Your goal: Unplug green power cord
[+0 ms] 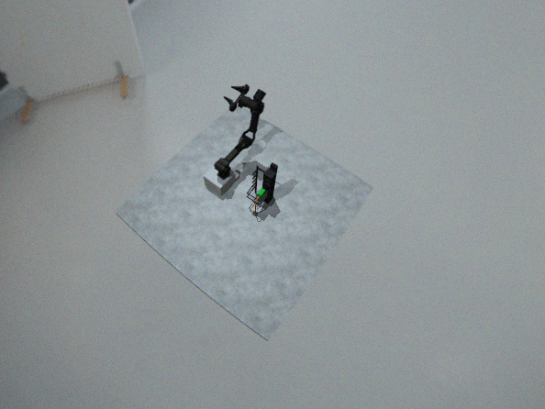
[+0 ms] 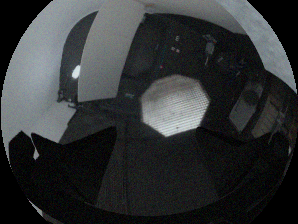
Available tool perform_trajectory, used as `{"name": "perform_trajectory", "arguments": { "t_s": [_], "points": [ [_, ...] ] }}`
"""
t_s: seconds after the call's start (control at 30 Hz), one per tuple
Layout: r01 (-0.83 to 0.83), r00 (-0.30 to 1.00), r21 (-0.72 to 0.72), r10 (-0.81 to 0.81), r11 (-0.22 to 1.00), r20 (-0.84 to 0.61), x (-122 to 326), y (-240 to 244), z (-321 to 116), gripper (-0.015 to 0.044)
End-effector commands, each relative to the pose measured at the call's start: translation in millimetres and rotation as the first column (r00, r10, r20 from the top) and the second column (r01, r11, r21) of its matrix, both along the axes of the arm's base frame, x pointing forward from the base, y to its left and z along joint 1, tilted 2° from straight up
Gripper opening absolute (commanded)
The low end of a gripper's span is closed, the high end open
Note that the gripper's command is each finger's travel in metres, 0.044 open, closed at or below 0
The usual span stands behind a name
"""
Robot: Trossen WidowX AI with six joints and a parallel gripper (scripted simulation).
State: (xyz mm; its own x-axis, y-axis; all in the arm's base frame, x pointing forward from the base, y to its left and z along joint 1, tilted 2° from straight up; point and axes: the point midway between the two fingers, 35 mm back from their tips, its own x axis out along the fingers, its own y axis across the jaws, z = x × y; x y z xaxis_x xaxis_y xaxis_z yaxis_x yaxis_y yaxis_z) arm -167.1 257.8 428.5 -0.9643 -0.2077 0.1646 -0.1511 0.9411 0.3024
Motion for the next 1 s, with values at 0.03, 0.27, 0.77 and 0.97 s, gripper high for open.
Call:
{"name": "perform_trajectory", "arguments": {
  "t_s": [0.03, 0.27, 0.77, 0.97],
  "points": [
    [-0.013, 1.000, 0.007, 0.013, 1.000, -0.013, -0.2, -5.4, 4.3, 0.0347],
    [-0.162, 0.976, 0.185, 0.186, 0.969, -0.117, -5.9, -81.1, 45.4, 0.0164],
    [-0.404, 0.725, 0.650, 0.658, 0.644, -0.201, 43.5, -278.6, 85.8, 0.0160],
    [-0.403, 0.534, 0.816, 0.830, 0.414, -0.158, 95.0, -354.9, 77.8, 0.0160]
  ]
}}
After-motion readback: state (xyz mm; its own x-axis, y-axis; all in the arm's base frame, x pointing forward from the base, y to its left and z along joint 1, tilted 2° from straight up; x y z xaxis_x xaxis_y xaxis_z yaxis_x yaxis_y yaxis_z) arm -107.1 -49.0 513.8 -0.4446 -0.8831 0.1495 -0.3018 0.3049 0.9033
